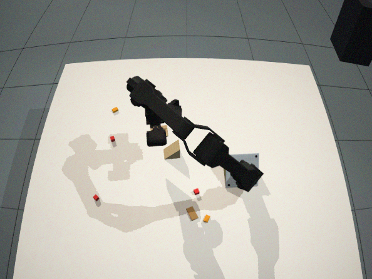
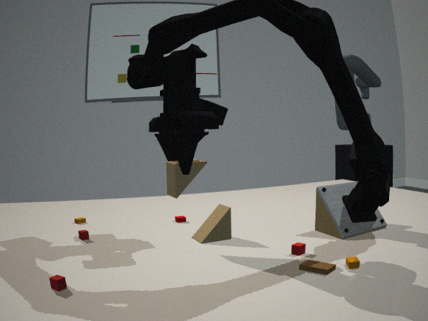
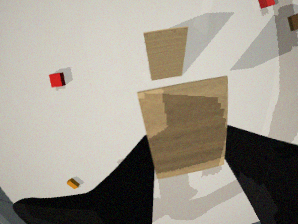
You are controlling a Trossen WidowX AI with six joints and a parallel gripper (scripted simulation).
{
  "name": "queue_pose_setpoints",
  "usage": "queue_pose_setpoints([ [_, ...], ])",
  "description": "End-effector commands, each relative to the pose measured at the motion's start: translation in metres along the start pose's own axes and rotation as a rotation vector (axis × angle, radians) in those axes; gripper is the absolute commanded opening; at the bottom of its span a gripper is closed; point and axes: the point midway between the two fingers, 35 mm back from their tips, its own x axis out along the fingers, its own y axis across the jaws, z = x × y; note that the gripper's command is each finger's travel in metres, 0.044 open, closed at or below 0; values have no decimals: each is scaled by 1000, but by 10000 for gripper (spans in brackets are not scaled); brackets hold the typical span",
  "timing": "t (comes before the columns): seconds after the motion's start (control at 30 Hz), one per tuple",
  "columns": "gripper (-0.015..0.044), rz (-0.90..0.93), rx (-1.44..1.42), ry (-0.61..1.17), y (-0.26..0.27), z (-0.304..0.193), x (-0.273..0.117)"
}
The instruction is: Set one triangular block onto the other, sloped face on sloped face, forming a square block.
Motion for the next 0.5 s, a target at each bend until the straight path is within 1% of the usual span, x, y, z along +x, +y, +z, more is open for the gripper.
queue_pose_setpoints([
  [0.0,0,-6,9,-2,-3,4,11],
  [0.47,0,-14,21,-10,-5,19,47],
])
